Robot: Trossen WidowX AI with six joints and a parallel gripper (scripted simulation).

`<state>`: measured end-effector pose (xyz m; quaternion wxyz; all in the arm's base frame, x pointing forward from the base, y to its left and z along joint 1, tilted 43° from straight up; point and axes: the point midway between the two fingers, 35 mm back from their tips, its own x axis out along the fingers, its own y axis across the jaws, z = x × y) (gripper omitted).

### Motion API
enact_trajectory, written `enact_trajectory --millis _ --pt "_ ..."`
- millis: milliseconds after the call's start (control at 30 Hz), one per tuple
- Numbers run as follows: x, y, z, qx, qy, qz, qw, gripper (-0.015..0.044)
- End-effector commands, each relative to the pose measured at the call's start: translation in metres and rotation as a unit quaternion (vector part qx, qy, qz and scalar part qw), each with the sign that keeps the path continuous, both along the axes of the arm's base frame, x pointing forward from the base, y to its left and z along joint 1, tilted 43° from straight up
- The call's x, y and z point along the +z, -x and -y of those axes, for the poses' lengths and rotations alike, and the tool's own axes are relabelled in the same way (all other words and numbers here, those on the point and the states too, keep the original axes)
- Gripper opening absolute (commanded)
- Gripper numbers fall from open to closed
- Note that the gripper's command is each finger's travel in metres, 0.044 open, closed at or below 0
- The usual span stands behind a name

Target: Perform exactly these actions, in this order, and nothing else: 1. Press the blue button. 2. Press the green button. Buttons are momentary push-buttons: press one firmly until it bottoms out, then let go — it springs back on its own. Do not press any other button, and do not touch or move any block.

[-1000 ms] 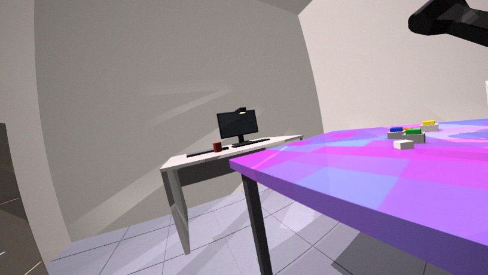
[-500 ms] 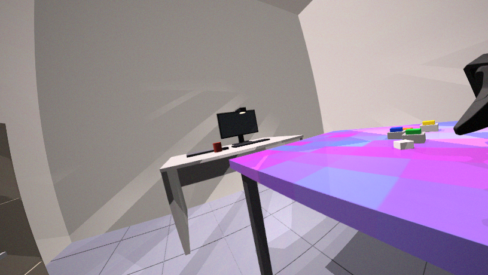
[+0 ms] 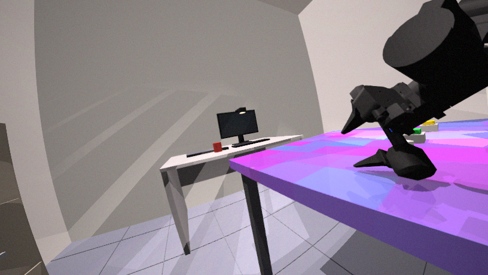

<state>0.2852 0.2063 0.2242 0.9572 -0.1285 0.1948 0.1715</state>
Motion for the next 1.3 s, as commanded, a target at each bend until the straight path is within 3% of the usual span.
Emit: enact_trajectory --millis 0,233,433,767,1033,1267 --pt "-0.034 -0.036 0.042 -0.027 0.069 -0.080 0.994 0.0400" --pt "-0.093 -0.060 0.116 -0.042 0.128 -0.241 0.961 0.0400" --pt "-0.134 -0.055 0.180 -0.043 0.106 -0.379 0.918 0.0400" --pt "-0.172 -0.016 0.268 -0.036 -0.064 -0.544 0.836 0.0400" --pt "-0.176 0.019 0.324 -0.039 -0.274 -0.572 0.772 0.0400" --pt "-0.176 0.022 0.328 -0.040 -0.293 -0.570 0.767 0.0400"
